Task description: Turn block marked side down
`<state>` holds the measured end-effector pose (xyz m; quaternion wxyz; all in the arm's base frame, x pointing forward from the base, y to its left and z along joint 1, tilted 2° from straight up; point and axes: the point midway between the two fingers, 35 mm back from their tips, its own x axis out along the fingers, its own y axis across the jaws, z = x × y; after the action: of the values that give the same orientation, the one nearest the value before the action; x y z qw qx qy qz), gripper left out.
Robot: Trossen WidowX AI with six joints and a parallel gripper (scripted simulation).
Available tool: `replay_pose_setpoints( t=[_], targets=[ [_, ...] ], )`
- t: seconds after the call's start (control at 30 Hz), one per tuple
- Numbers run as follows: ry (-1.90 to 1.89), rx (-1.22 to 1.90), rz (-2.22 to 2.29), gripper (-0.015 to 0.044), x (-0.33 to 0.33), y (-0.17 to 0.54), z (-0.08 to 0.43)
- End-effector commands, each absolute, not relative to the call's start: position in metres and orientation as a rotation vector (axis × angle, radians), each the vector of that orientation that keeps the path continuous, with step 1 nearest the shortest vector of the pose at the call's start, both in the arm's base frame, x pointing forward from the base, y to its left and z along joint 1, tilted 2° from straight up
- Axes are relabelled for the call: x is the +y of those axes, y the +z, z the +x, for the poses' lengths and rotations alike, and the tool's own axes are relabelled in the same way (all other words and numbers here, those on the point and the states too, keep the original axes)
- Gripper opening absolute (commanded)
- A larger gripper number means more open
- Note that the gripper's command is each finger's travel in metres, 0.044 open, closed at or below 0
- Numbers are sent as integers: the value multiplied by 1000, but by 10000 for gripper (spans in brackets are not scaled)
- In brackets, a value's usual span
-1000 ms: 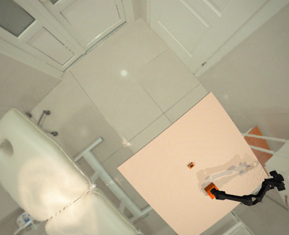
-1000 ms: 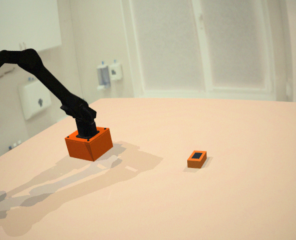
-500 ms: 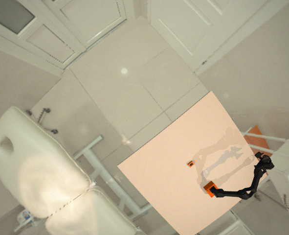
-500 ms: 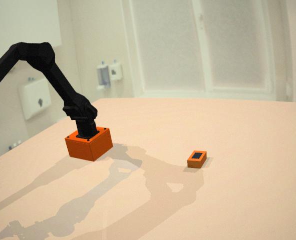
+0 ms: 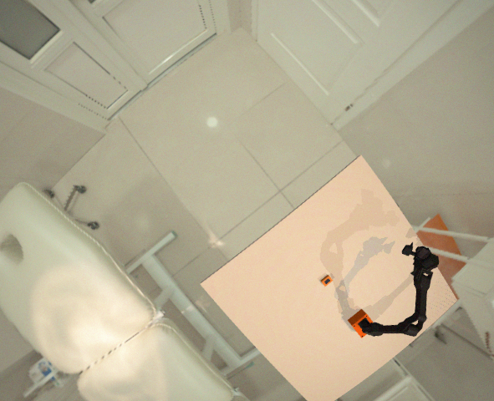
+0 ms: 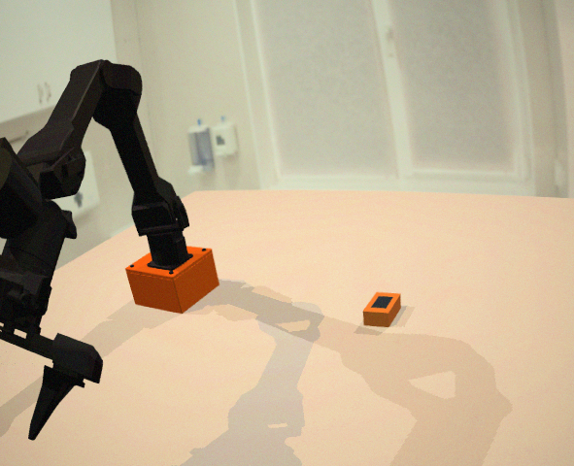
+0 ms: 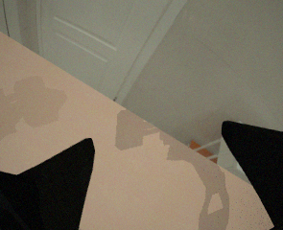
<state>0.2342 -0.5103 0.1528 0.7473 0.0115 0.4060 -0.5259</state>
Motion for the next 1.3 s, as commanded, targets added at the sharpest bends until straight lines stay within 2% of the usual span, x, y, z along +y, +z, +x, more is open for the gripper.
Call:
replay_pose_setpoints(
  t=[0.0, 0.3, 0.57, 0.77, 1.0, 1.27],
  targets=[
    [-997, 924, 50, 440, -461, 141, 289],
    [-683, 1030, 77, 440, -338, 117, 375],
    [-418, 1170, 79, 440, -210, 97, 414],
    [-226, 1300, 58, 440, -109, 85, 415],
    [-27, 1469, 0, 440, 2, 78, 388],
    [5, 1501, -14, 440, 21, 74, 381]
  ],
)
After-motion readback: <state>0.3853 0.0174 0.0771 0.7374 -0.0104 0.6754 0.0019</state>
